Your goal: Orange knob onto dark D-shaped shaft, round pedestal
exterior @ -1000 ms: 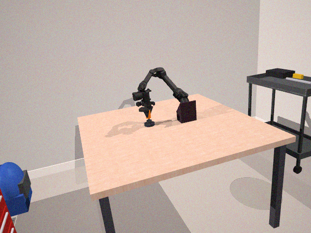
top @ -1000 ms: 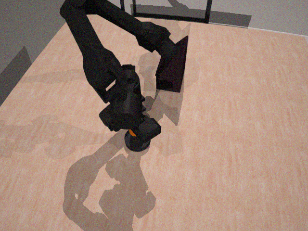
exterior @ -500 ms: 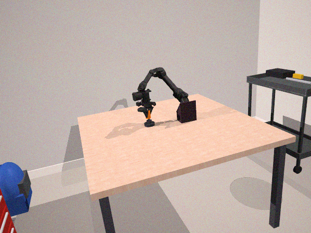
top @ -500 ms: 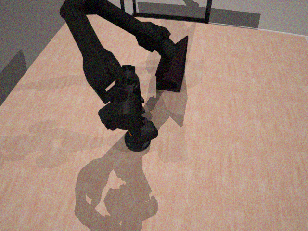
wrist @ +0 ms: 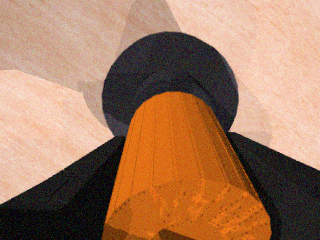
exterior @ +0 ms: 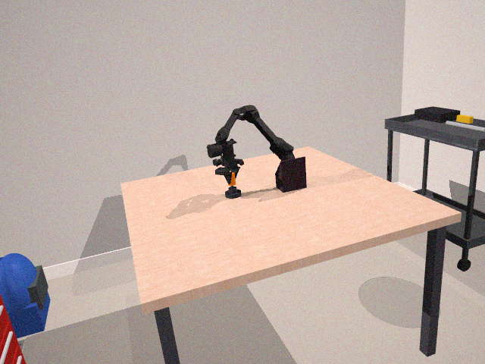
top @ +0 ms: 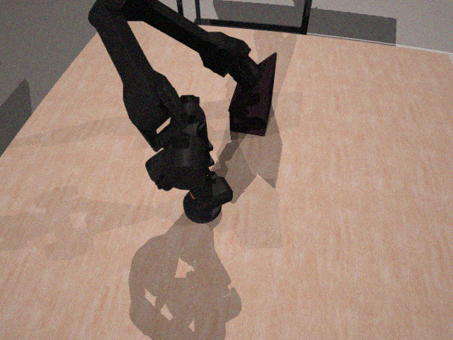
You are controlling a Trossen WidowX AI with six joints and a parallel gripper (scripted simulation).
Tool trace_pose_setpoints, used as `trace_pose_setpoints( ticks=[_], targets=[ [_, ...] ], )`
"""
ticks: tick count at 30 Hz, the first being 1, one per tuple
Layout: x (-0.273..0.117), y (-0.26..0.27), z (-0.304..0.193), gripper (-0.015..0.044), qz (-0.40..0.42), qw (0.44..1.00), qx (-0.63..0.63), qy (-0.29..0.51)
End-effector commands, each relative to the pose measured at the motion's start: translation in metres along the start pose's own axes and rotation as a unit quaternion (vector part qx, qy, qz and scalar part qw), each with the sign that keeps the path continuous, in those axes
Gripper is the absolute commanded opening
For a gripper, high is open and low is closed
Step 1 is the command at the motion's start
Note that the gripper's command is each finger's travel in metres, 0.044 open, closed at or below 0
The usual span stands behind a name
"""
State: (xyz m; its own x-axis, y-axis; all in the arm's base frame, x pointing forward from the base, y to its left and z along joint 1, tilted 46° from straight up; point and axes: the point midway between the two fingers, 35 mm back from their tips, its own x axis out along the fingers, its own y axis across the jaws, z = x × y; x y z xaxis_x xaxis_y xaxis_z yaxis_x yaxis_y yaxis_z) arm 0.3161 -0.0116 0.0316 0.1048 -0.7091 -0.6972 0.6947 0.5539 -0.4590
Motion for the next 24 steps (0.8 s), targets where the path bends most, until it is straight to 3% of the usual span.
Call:
trace_pose_setpoints(
  ticks=[1, 14, 24],
  targets=[
    [0.0012, 0.0003, 0.0005, 0.0, -0.001, 1.0, 0.0, -0.001],
    [-0.0036, 0.0015, 0.0024, 0.0, -0.001, 1.0, 0.001, -0.001],
    [-0.0016, 0.0017, 0.0027, 0.0, 0.0, 0.994, 0.105, -0.001]
  ],
)
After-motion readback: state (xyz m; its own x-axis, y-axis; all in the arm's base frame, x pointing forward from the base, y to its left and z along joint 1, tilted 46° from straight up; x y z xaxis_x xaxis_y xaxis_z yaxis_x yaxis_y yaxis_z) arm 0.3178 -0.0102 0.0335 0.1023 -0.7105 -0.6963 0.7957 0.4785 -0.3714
